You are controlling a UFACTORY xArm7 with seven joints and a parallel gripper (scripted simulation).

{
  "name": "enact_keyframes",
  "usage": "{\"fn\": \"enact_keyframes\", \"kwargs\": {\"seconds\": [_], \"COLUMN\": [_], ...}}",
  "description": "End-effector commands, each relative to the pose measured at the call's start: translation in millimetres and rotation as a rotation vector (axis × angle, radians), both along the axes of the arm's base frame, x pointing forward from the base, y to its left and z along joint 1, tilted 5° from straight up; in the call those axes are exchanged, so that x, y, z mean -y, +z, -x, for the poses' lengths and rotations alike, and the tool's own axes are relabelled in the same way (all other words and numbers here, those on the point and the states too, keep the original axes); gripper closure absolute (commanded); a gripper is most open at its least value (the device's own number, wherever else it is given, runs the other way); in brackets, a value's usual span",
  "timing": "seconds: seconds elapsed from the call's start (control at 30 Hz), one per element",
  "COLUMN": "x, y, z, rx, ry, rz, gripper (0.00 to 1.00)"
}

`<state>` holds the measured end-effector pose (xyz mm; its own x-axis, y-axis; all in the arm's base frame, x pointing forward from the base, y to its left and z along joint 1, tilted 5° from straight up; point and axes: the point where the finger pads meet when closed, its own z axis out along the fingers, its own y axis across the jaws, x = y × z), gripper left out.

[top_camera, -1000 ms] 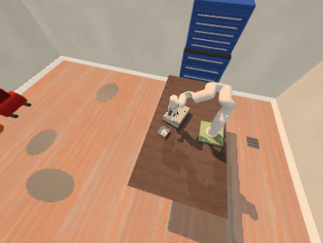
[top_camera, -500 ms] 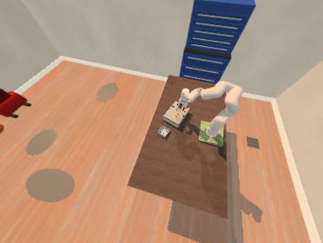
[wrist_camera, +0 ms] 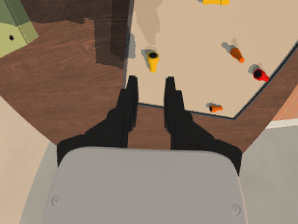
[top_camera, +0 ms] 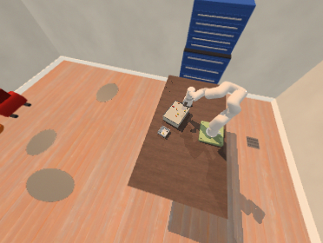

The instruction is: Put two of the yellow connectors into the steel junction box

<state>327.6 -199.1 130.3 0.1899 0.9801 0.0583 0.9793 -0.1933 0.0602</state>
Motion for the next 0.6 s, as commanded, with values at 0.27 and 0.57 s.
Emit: {"fn": "enact_keyframes", "kwargs": {"seconds": [0.27, 0.57], "x": [-0.7, -0.5], "y": [-35.8, -35.8], "z": [-2.6, -2.9], "rx": [0.001, 0.001], "ry": [-0.001, -0.001], "rz": [0.0, 0.0], "gripper": [0.71, 0.71]}}
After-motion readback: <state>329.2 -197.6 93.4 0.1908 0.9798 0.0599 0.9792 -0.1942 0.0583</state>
